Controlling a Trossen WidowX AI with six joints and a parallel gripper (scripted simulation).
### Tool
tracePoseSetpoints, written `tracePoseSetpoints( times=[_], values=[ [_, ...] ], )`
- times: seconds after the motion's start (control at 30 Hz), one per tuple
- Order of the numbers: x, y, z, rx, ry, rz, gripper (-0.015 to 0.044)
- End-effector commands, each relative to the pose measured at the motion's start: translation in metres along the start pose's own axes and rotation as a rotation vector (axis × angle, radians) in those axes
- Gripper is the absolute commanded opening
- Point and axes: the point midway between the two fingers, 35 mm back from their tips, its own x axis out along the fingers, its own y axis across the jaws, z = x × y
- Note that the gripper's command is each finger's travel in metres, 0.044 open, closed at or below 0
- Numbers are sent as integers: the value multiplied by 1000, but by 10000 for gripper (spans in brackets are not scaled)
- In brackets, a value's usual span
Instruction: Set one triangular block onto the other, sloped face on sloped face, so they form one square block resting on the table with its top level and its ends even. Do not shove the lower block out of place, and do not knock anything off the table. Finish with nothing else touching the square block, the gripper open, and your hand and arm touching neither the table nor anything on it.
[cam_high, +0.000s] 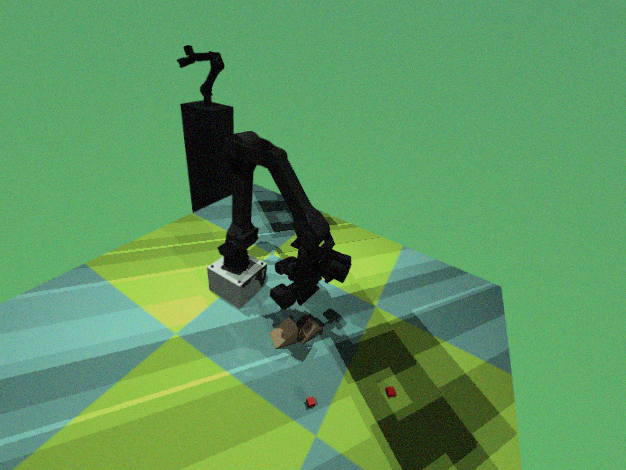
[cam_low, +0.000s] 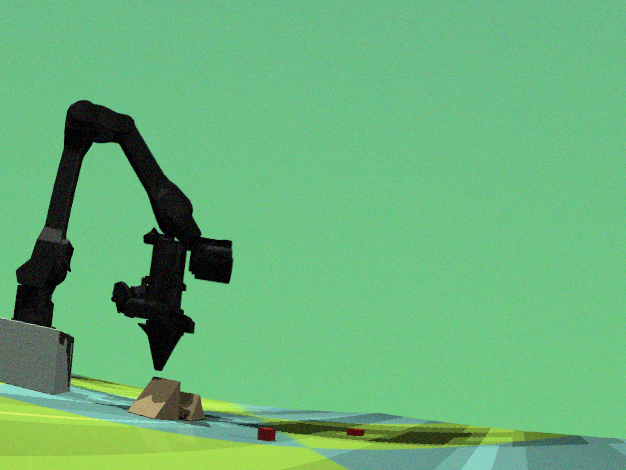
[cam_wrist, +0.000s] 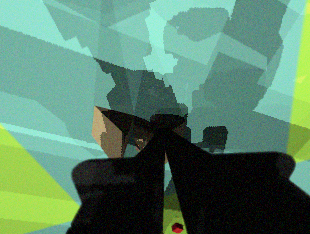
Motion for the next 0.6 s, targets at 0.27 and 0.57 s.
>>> tracePoseSetpoints(
  times=[0.27,0.57],
  values=[
    [20,1,0,-5,-5,6,0],
    [34,1,0,-5,-6,5,0]
  ],
)
